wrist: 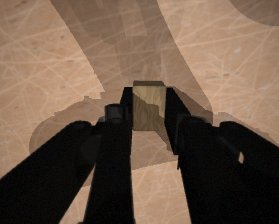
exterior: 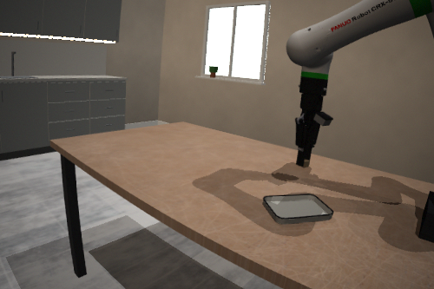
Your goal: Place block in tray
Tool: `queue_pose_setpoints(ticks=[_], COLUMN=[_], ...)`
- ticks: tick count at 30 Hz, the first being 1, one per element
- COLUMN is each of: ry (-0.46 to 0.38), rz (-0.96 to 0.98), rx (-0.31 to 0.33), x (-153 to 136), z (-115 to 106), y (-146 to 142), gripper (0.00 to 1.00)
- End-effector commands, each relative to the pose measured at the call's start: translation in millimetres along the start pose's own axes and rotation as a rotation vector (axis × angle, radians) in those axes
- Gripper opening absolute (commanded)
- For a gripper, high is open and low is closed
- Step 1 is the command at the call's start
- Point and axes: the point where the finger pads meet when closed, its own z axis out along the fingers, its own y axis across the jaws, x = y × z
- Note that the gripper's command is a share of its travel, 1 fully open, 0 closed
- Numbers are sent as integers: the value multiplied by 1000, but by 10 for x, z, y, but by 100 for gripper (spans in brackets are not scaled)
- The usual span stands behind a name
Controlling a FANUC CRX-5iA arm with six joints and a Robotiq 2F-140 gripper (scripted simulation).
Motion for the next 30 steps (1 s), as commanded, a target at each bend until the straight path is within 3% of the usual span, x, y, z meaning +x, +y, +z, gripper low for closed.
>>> queue_pose_setpoints(ticks=[1, 17, 20, 22, 24, 30], ry=[-2, -2, -2, -2, -2, -2], rz=[0, 0, 0, 0, -1, -1], rx=[0, 0, 0, 0, 0, 0], x=[-8, 22, 327, 327, 653, 1072], z=[-15, -15, -11, -11, -11, 3], y=[0, 39, 416, 416, 843, 1372], gripper=[10, 10, 10, 10, 10, 10])
